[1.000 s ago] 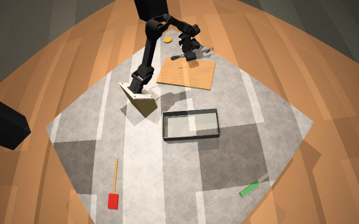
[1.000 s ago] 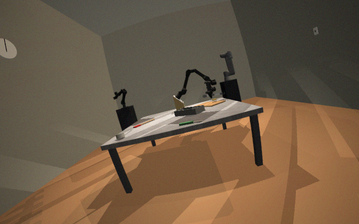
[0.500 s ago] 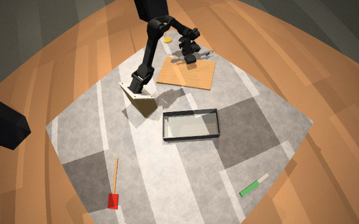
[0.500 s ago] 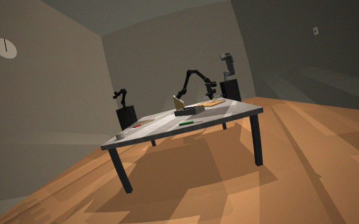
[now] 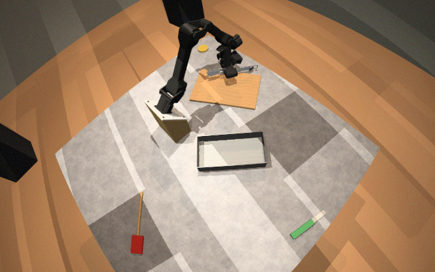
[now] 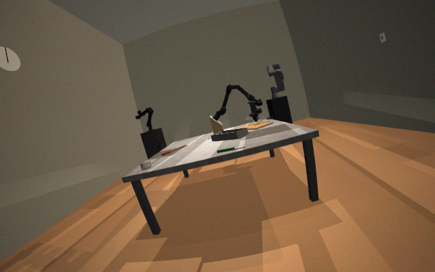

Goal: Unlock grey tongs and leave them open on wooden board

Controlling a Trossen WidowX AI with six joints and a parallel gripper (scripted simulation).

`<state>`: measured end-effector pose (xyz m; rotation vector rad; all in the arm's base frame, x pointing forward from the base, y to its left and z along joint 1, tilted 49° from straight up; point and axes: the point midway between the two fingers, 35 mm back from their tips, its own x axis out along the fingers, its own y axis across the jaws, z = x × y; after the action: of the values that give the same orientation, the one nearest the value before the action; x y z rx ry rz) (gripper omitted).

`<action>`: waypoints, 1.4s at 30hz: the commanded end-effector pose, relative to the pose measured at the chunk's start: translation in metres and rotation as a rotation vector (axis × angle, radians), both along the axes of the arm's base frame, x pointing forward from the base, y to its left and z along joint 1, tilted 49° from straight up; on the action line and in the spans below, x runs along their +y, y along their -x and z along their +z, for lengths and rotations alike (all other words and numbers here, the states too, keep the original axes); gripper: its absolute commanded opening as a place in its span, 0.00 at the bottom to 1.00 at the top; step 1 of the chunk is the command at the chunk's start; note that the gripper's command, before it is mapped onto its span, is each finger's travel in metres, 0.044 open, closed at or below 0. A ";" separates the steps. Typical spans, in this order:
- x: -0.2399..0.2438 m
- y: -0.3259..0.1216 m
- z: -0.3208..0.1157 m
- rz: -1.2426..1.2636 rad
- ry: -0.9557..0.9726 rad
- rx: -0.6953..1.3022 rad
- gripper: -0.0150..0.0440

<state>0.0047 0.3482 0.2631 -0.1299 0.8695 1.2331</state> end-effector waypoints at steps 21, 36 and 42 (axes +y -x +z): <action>-0.030 -0.056 0.011 -0.042 0.019 0.009 1.00; -0.140 -0.120 0.020 0.004 0.009 -0.020 1.00; -0.158 -0.117 0.037 -0.004 0.016 -0.020 1.00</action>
<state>0.1235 0.1999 0.2858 -0.1549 0.8831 1.2170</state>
